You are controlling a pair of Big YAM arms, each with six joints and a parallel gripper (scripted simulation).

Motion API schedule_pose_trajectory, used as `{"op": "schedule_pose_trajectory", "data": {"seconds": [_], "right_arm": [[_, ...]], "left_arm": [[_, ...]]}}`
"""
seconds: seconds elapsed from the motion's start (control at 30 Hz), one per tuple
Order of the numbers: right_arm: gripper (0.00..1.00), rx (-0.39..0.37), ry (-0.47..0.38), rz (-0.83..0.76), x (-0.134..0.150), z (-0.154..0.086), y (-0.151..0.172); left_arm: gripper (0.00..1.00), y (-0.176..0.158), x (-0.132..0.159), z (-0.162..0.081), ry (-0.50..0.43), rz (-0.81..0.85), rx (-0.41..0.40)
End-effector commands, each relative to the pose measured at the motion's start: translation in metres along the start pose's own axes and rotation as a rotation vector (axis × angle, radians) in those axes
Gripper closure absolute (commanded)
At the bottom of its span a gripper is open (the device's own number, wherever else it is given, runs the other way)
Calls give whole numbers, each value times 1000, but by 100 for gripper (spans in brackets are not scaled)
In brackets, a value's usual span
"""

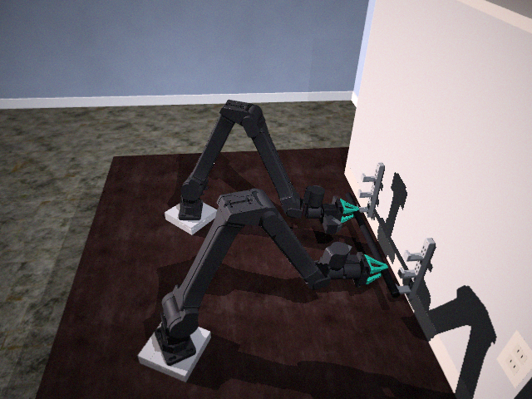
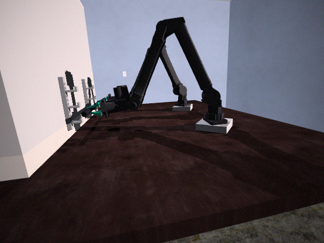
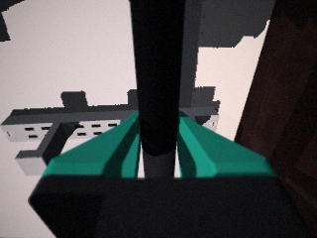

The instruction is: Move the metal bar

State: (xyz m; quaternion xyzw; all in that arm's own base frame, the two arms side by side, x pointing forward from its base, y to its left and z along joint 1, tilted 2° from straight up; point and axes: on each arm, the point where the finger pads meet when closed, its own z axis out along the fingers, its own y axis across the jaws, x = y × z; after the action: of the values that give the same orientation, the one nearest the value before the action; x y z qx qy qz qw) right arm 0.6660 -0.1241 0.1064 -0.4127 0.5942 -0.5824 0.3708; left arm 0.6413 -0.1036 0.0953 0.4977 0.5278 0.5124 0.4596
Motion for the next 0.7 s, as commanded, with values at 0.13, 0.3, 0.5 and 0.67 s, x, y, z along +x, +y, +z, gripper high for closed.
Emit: {"op": "schedule_pose_trajectory", "data": {"seconds": [0.13,0.3,0.5,0.67], "right_arm": [[100,96,16,22,4,4,-46],[100,96,16,22,4,5,-44],[100,96,16,22,4,6,-43],[100,96,16,22,4,6,-42]], "left_arm": [[100,54,4,2,14,-11,-99],[100,54,4,2,14,-11,-99],[100,53,4,2,14,-11,-99],[100,53,4,2,14,-11,-99]]}}
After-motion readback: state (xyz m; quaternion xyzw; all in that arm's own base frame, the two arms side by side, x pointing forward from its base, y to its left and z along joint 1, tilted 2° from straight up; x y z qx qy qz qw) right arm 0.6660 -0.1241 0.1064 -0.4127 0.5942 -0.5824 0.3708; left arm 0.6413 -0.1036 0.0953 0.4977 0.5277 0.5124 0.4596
